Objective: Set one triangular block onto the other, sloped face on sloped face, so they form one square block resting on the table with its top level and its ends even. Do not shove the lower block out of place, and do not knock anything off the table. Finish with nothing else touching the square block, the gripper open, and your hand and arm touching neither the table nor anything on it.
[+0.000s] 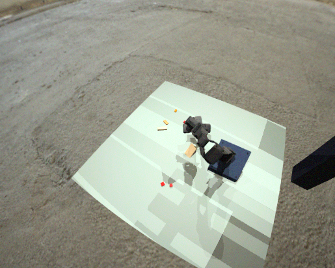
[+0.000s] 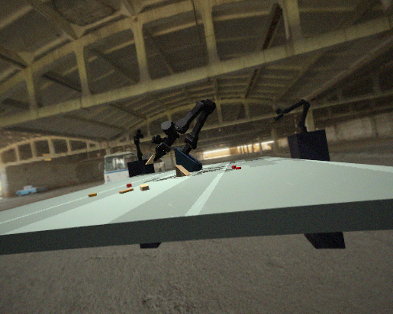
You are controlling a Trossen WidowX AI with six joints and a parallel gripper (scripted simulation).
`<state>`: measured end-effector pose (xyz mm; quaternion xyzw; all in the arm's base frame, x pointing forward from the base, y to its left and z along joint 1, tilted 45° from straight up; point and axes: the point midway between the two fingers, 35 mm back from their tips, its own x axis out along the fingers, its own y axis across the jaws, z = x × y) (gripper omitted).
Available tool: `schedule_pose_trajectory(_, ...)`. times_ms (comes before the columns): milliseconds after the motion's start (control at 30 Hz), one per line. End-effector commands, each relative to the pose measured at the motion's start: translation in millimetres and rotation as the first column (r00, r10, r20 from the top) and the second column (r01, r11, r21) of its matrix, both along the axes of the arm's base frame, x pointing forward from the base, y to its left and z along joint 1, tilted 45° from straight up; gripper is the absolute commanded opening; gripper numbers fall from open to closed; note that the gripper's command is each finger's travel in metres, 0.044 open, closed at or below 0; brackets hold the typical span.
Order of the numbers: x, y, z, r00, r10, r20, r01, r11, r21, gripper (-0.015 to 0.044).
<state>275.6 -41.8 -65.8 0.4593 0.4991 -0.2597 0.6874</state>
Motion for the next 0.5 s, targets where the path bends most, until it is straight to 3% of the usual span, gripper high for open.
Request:
schedule_pose_trajectory(0, 0.1, -0.1, -0.6, 1.000, 0.020, -0.003, -0.020, 1.000, -0.003, 0.0000)
schedule_pose_trajectory(467, 2.2, -2.2, -8.7, 0.900, 0.433, -0.052, -0.435, 0.899, -0.039, 0.0000)
